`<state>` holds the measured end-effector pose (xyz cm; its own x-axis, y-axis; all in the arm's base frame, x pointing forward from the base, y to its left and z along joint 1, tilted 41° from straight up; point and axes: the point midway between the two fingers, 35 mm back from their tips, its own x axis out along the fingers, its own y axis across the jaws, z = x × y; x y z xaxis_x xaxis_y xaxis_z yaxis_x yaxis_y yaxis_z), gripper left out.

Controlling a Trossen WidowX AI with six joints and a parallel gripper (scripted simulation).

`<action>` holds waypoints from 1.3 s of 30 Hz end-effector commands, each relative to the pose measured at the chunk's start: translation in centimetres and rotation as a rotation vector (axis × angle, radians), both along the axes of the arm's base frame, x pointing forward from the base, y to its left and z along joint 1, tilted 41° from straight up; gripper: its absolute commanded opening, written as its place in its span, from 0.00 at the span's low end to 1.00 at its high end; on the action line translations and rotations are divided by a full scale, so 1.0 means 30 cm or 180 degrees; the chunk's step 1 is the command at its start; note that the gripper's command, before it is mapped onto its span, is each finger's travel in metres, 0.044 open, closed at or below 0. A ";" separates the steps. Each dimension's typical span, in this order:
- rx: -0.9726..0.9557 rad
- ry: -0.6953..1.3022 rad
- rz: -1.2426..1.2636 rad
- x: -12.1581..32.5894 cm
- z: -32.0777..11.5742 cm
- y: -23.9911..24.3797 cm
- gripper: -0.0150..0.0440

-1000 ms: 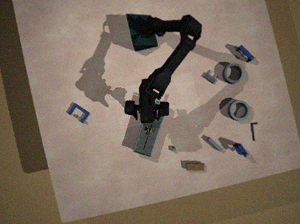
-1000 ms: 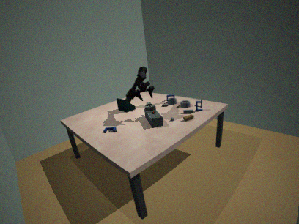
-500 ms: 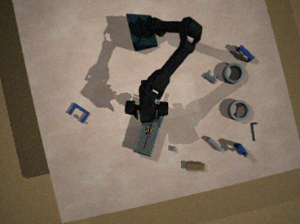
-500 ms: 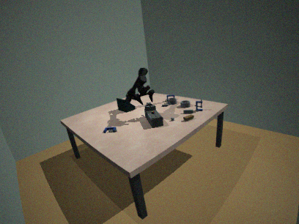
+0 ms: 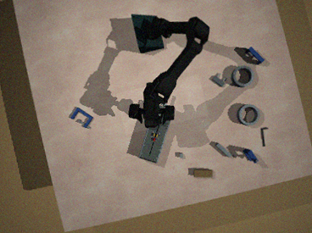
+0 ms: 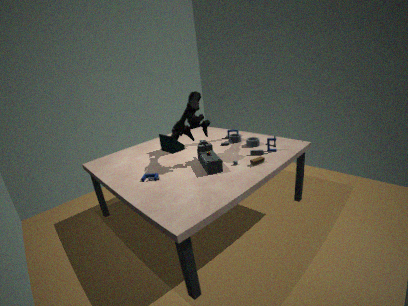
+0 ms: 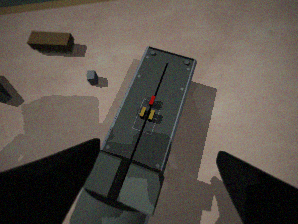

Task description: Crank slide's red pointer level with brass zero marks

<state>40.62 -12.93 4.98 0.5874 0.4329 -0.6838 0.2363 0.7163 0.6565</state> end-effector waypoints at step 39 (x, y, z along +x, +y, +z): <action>-0.0274 0.0246 -0.0865 -0.296 0.213 0.182 1.00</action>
<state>31.98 -8.21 12.31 0.6269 0.2054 -0.7515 0.4644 0.6759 0.5722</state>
